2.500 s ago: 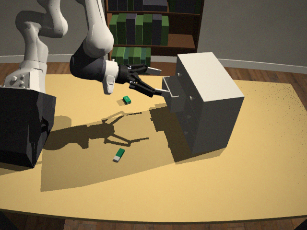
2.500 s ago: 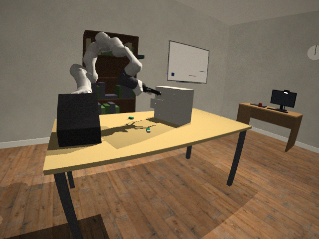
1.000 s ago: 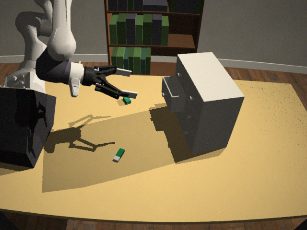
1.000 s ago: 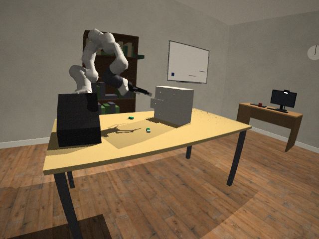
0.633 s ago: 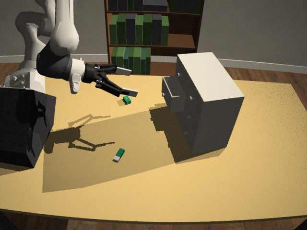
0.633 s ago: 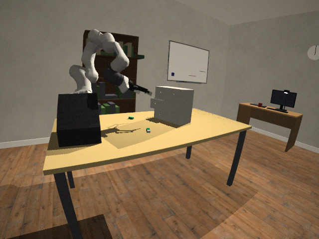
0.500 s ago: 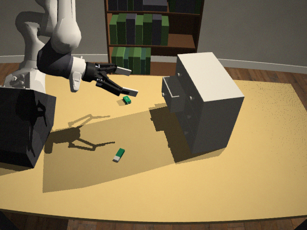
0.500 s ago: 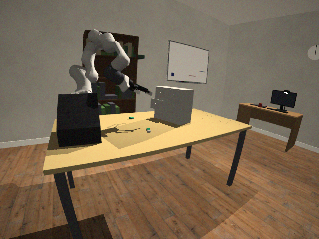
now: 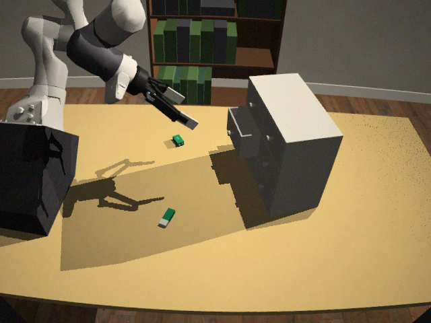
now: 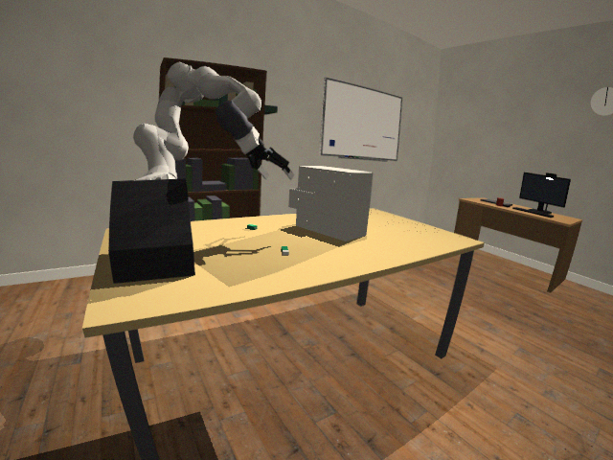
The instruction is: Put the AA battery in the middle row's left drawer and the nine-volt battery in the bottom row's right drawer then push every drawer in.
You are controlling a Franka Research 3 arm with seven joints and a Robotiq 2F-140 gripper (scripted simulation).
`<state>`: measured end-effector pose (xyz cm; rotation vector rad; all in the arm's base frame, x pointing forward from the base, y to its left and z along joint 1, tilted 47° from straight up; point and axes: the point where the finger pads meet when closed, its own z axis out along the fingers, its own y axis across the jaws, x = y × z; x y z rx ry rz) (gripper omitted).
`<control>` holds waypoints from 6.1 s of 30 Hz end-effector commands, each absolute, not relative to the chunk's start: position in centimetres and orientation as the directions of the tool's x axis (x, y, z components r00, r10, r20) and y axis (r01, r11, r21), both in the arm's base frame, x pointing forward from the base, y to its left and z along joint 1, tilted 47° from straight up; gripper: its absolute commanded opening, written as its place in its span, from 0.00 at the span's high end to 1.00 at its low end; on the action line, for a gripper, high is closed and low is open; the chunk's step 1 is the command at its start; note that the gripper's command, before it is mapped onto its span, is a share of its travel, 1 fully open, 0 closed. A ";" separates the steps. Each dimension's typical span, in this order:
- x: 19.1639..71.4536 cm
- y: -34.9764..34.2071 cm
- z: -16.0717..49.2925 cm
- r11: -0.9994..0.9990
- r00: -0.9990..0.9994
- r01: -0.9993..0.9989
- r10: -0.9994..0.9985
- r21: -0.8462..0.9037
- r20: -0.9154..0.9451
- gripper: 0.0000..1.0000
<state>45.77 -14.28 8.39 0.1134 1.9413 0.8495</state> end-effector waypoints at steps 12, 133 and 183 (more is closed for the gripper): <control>45.0 -15.4 8.6 0.694 -0.875 -0.183 0.207 0.696 -0.437 0.00; 43.2 -8.9 5.2 0.694 -0.563 -0.184 0.506 0.697 -0.653 0.00; 47.0 -6.4 3.7 0.694 -0.196 -0.183 0.668 0.696 -0.718 1.00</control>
